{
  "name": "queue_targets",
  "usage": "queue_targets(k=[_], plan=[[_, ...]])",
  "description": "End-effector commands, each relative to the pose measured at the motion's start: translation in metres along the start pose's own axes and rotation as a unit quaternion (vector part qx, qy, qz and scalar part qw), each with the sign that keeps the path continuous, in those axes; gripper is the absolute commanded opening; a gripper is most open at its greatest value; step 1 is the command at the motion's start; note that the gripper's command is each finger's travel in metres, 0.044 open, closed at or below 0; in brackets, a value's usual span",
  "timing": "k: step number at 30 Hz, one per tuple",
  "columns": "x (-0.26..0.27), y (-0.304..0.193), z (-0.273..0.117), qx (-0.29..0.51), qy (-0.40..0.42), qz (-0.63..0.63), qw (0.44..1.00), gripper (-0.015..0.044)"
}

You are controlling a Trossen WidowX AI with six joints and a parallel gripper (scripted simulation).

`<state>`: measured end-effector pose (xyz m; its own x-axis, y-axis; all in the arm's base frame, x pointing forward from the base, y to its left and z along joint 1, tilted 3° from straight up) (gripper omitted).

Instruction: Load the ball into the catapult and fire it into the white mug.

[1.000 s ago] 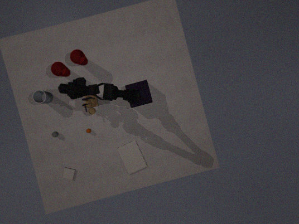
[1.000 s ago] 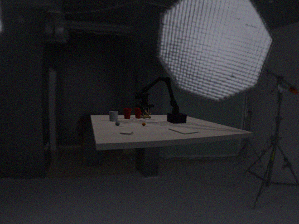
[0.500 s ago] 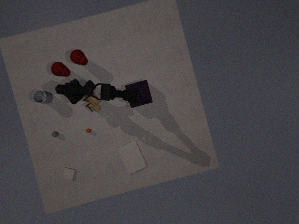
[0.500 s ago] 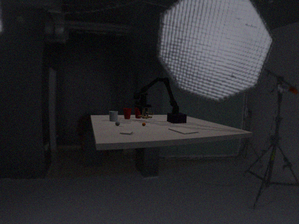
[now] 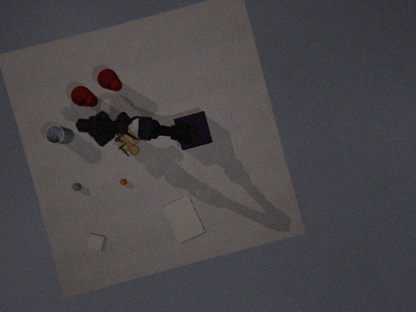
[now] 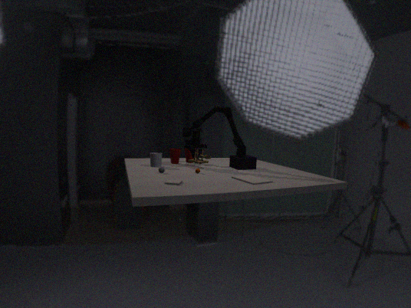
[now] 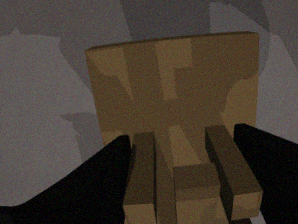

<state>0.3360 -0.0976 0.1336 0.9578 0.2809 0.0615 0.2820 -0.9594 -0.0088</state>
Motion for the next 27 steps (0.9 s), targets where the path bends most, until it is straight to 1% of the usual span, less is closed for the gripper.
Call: queue_targets(k=[1, 23, 27], plan=[[0.001, 0.0, 0.005, 0.001, 0.003, -0.004, 1.0, 0.0], [0.001, 0.0, 0.041, 0.001, 0.003, -0.004, 1.0, 0.0], [0.001, 0.0, 0.036, 0.0, 0.001, -0.003, 1.0, 0.0]])
Point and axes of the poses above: the point midway between the two fingers, 35 mm back from their tips, its own z axis out along the fingers, its own x axis across the jaws, y = z × x, the point moved 10 cm from there along -z, back along the fingers, and after that the axes turned 11 degrees about z, right-handed, at the moved point
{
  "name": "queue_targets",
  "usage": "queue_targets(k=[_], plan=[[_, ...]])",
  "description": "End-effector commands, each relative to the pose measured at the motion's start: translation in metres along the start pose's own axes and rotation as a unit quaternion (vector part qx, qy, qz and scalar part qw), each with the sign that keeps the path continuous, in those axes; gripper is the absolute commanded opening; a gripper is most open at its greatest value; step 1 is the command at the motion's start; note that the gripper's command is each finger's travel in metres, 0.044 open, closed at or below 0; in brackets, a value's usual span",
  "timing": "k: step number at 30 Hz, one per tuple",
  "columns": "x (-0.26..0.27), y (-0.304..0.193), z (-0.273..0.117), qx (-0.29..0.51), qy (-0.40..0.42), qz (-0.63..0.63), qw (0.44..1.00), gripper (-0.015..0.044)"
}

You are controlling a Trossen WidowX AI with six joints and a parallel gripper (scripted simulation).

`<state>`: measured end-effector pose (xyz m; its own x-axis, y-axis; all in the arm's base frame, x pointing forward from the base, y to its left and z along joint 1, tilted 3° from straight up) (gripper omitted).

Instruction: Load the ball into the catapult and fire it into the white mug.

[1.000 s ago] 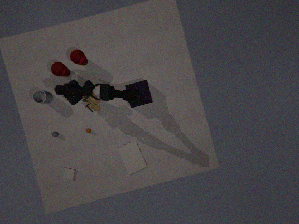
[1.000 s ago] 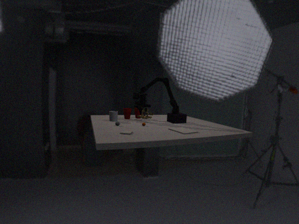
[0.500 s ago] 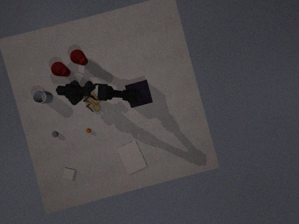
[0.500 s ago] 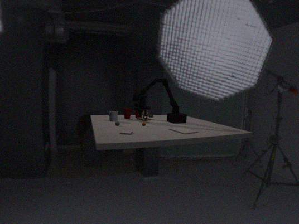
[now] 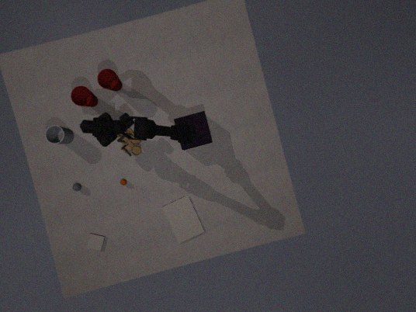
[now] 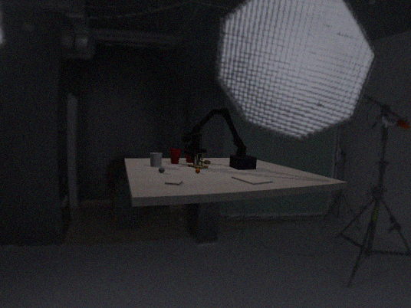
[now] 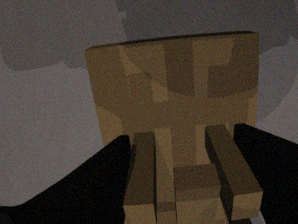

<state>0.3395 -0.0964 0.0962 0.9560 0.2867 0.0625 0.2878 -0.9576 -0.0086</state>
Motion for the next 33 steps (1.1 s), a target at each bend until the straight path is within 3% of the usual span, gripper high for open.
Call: queue_targets(k=[1, 2, 16, 19, 24, 27, 28, 33], plan=[[0.0, 0.0, -0.001, -0.001, 0.0, 0.0, 1.0, 0.0], [0.0, 0.0, -0.001, -0.001, 0.0, 0.0, 1.0, 0.0], [0.0, 0.0, -0.001, -0.001, 0.0, 0.0, 1.0, 0.0368], [0.002, 0.002, -0.024, -0.001, 0.0, 0.0, 1.0, 0.044], [0.0, 0.001, -0.098, -0.001, 0.0, 0.0, 1.0, 0.044], [0.0, 0.0, -0.101, -0.001, 0.0, 0.0, 1.0, 0.044], [0.002, 0.002, -0.083, -0.003, 0.004, 0.003, 1.0, 0.044], [-0.001, 0.0, -0.093, 0.0, 0.003, 0.001, 1.0, 0.044]])
Point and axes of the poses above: the point midway between the two fingers, 35 mm back from their tips, its own z axis out along the fingers, its own x axis across the jaws, y = z × x, the point moved 10 cm from there along -z, back along the fingers, and after that the axes turned 11 degrees about z, right-handed, at the moved point
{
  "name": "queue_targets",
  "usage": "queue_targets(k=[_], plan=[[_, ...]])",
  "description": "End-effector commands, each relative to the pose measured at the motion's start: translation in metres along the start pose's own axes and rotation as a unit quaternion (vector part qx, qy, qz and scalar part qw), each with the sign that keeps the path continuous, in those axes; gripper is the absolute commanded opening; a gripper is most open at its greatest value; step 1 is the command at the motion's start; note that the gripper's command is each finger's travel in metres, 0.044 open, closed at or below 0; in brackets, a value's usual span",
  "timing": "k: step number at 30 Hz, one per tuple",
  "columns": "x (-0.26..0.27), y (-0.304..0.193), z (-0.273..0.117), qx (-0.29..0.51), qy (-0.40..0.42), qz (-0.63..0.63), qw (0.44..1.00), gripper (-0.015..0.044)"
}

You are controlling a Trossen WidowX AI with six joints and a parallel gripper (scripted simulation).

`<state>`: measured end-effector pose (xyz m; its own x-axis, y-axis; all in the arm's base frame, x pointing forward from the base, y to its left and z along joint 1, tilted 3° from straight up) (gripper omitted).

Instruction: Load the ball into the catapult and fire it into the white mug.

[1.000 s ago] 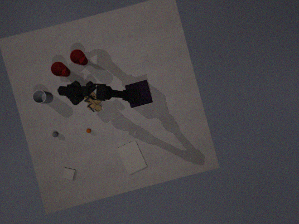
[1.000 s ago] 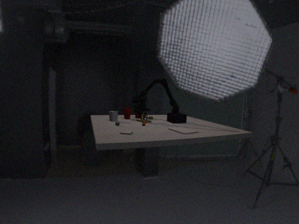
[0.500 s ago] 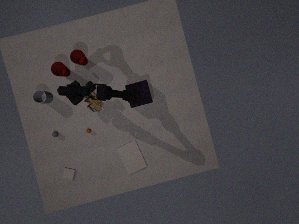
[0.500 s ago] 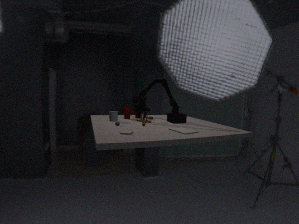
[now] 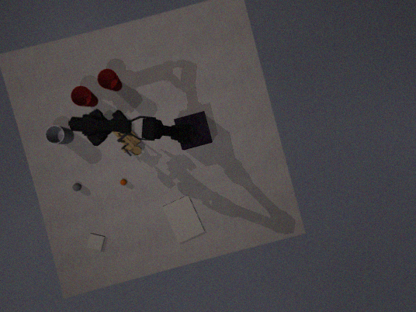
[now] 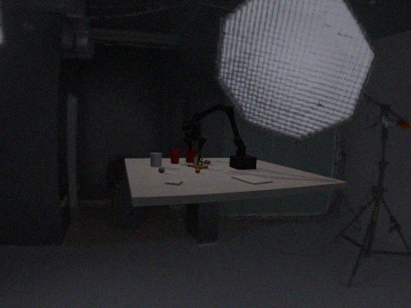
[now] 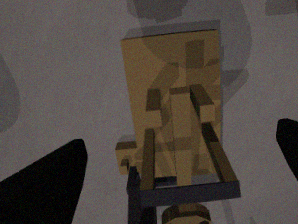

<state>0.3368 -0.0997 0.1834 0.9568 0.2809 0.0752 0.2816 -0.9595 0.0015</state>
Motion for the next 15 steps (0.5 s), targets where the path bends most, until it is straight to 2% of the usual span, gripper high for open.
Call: queue_targets(k=[1, 4, 8, 15], plan=[[-0.004, -0.002, -0.009, 0.006, -0.004, -0.003, 1.0, 0.044], [-0.004, -0.002, -0.006, 0.006, -0.004, -0.003, 1.0, 0.044], [-0.004, -0.003, 0.036, 0.006, -0.004, -0.003, 1.0, 0.044], [-0.004, -0.003, 0.039, 0.006, -0.004, -0.003, 1.0, 0.044]])
Point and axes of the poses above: the point midway between the two fingers, 35 mm back from their tips, its own z axis out along the fingers, its own x axis across the jaws, y = z × x, the point moved 10 cm from there along -z, back along the fingers, and after that the axes turned 11 degrees about z, right-handed, at the moved point
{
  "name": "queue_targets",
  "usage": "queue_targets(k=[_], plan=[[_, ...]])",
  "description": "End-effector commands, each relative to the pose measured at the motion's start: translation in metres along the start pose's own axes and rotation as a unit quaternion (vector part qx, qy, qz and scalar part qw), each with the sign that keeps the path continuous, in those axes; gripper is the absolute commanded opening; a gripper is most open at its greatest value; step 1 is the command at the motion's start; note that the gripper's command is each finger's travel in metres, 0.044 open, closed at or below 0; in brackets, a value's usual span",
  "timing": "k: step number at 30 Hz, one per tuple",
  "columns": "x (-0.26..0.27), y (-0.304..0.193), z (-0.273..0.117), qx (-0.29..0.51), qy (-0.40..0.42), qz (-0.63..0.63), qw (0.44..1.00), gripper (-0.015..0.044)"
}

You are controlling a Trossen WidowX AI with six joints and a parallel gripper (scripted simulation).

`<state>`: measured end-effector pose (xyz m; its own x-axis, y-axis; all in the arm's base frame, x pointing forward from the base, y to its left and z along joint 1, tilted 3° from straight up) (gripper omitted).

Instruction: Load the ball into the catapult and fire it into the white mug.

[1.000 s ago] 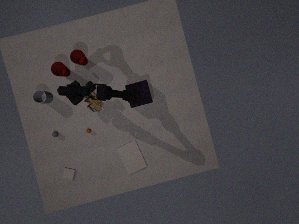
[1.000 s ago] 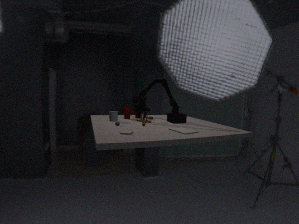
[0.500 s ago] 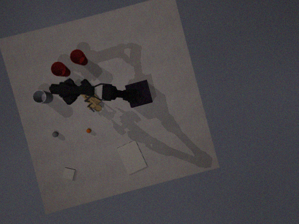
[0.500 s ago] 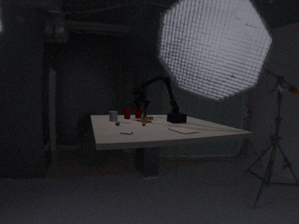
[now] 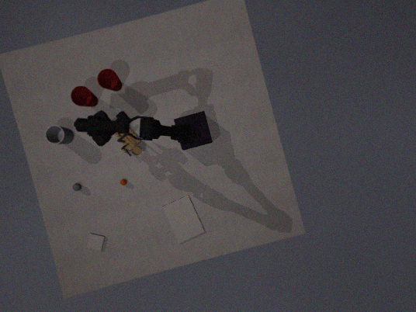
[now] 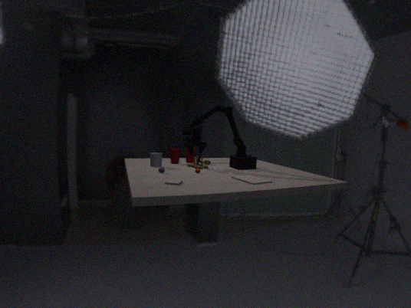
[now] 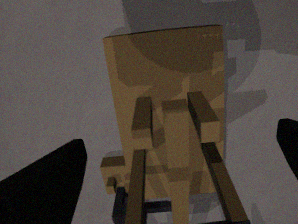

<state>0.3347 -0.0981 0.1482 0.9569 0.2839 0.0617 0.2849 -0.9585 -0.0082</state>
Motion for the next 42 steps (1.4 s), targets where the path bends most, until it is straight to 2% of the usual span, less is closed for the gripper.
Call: queue_targets(k=[1, 38, 42], plan=[[0.0, 0.0, 0.005, 0.001, 0.003, -0.002, 1.0, 0.044], [0.0, -0.001, 0.057, 0.001, 0.003, -0.002, 1.0, 0.044], [0.001, 0.0, 0.053, -0.002, 0.004, -0.004, 1.0, 0.0335]])
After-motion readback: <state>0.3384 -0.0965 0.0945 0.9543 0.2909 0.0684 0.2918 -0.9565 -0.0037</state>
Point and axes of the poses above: the point midway between the two fingers, 35 mm back from their tips, its own z axis out along the fingers, its own x axis across the jaws, y = z × x, the point moved 10 cm from there along -z, back along the fingers, and after that the axes turned 11 degrees about z, right-handed, at the moved point
